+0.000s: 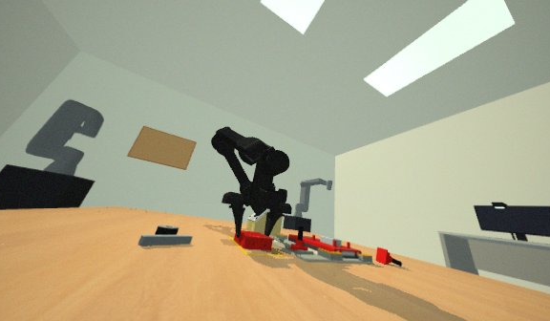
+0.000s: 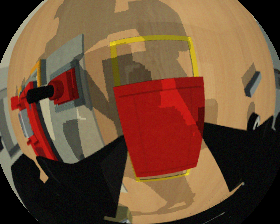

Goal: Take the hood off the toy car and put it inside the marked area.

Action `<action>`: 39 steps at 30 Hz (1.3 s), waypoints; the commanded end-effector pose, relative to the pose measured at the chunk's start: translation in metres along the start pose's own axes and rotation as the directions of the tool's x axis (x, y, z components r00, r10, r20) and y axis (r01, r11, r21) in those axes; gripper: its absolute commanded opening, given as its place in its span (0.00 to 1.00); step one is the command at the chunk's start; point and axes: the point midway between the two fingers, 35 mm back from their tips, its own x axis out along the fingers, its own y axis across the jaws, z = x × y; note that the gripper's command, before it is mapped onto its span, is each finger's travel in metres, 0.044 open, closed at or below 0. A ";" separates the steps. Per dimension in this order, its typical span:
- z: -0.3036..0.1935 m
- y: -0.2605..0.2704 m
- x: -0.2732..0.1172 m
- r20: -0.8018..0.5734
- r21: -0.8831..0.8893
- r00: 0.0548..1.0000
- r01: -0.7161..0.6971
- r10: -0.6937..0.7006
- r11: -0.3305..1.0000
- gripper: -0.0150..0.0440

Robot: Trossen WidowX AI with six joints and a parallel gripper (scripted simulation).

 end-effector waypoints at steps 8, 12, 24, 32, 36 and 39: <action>0.000 0.001 -0.071 0.004 0.000 1.000 0.004 -0.004 1.000 1.00; 0.000 0.001 -0.073 0.004 0.000 1.000 0.005 -0.005 1.000 1.00; 0.000 0.001 -0.073 0.004 0.000 1.000 0.005 -0.005 1.000 1.00; 0.000 0.001 -0.073 0.004 0.000 1.000 0.005 -0.005 1.000 1.00; 0.000 0.001 -0.073 0.004 0.000 1.000 0.005 -0.005 1.000 1.00; 0.000 0.001 -0.073 0.004 0.000 1.000 0.005 -0.005 1.000 1.00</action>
